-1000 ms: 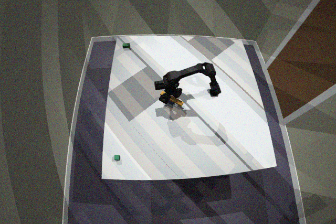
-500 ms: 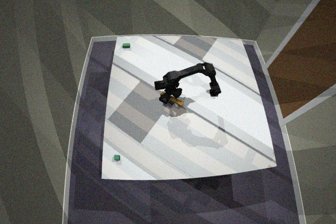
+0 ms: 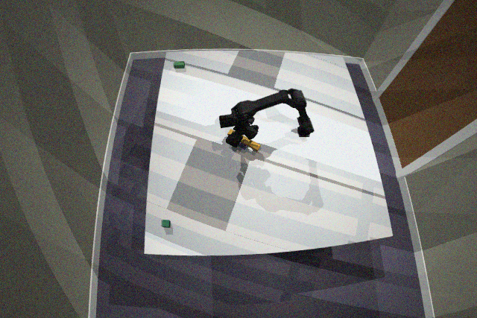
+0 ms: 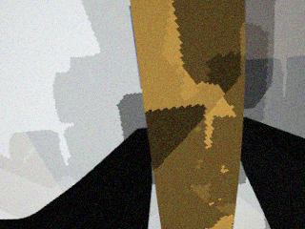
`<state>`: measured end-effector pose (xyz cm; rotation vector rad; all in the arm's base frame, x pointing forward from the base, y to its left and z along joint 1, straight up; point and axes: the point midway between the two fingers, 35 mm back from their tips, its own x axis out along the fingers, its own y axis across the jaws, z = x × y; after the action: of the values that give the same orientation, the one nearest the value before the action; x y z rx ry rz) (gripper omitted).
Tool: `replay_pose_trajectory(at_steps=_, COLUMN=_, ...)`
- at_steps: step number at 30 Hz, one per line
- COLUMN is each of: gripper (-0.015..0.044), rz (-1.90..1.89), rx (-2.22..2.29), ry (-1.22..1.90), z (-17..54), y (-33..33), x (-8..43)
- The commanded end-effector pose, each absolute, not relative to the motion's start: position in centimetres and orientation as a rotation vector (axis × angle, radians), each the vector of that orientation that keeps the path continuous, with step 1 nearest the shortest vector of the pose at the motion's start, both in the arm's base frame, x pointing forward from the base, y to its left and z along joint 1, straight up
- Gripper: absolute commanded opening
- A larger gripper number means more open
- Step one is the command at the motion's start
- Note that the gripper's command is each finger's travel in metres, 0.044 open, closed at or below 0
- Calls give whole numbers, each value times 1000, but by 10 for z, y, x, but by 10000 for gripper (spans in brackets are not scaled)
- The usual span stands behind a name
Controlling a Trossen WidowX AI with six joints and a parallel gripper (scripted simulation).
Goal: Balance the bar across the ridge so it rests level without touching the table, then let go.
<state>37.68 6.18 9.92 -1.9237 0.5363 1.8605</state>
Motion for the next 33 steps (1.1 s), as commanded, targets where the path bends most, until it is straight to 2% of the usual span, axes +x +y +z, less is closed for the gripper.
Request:
replay_pose_trajectory(at_steps=1, gripper=169, rz=1861, rx=-1923, ry=536, z=99, y=62, x=377)
replay_pose_trajectory(at_steps=33, gripper=185, rz=1861, rx=-1923, ry=536, z=99, y=62, x=377)
